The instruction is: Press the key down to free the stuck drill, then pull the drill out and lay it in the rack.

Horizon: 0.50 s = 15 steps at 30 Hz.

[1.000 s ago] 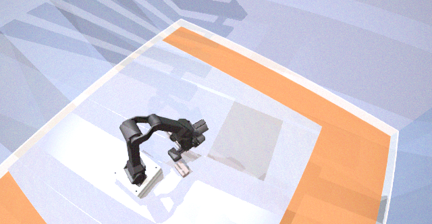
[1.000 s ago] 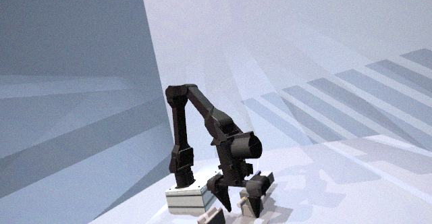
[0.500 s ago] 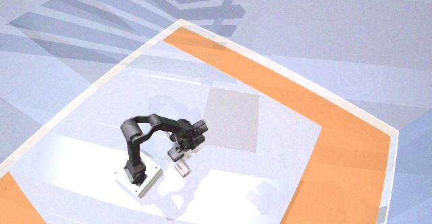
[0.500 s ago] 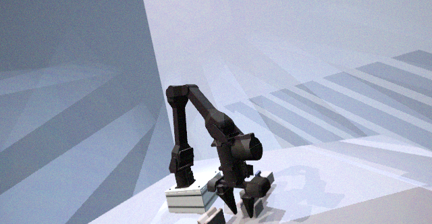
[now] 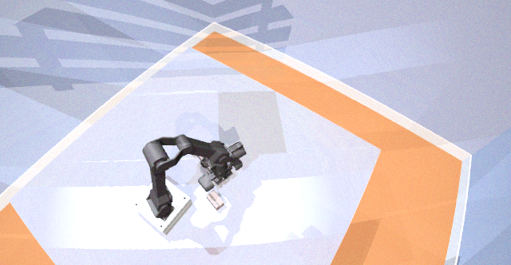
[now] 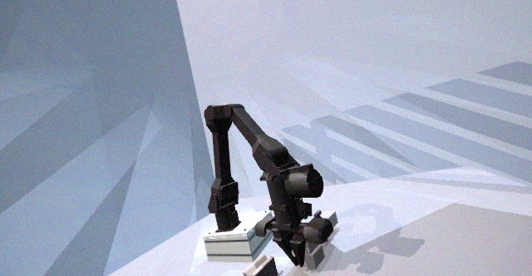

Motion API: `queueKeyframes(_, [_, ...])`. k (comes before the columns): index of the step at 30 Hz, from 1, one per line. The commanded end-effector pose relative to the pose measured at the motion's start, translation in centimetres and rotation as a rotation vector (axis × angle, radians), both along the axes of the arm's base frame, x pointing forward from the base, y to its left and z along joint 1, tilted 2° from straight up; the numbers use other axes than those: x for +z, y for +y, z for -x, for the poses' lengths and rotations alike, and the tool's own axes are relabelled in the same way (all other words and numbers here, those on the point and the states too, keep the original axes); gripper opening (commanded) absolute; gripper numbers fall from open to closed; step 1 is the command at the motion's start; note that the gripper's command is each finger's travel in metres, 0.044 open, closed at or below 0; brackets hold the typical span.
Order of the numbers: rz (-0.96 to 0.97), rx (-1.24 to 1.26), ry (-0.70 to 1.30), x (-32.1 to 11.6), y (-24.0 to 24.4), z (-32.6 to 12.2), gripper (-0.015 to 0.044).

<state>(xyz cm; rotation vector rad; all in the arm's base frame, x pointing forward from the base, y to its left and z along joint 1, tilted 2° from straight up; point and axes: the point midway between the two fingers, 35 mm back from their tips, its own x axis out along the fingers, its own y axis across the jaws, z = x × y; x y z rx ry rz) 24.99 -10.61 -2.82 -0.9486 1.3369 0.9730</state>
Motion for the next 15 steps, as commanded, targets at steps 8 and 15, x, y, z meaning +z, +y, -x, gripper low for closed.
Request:
queueKeyframes(8, [0.002, -0.001, 0.004, 0.0, -1.1, 0.4, 0.0000])
queueKeyframes(15, [0.003, -0.001, 0.004, 0.1, -2.1, 0.8, 0.0000])
